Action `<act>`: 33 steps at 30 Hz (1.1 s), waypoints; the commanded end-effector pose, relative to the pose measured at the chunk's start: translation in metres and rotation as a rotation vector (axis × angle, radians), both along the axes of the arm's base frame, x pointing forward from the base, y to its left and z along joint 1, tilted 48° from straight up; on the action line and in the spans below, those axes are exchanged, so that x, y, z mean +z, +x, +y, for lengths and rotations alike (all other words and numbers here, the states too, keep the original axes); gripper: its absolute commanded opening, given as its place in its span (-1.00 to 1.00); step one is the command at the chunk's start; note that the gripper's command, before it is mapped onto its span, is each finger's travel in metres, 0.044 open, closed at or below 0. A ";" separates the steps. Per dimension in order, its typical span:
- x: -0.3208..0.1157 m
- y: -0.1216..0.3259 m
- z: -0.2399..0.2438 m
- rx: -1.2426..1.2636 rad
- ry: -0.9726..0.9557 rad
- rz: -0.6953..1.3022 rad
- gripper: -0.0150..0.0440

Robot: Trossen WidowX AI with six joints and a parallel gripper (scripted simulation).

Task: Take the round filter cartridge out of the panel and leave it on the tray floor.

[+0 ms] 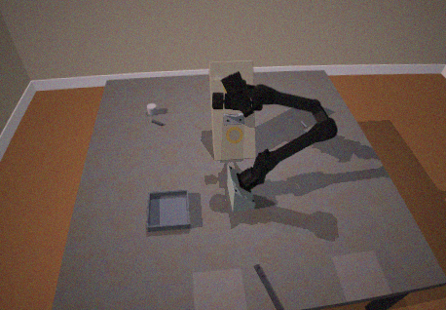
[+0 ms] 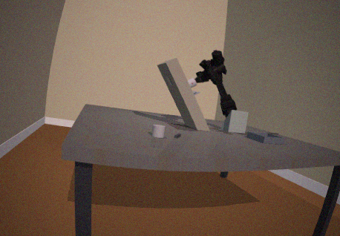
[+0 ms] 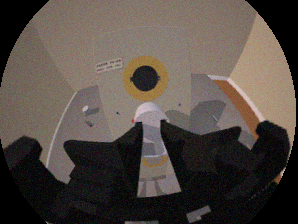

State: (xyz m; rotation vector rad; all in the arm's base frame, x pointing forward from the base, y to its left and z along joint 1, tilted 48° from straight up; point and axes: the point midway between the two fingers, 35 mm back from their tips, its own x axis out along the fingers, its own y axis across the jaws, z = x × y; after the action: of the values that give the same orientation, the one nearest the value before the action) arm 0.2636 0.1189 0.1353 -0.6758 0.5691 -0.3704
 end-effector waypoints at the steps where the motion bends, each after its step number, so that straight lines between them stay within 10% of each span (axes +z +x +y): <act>1: -0.005 -0.005 -0.006 -0.001 0.008 -0.013 -0.49; 9: -0.008 -0.007 -0.008 0.000 -0.001 0.001 -0.10; 33: 0.042 0.031 0.040 -0.001 0.010 -0.014 0.08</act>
State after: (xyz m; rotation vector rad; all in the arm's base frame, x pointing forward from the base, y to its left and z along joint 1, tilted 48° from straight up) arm 0.2923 0.1535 0.1740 -0.6589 0.5569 -0.3724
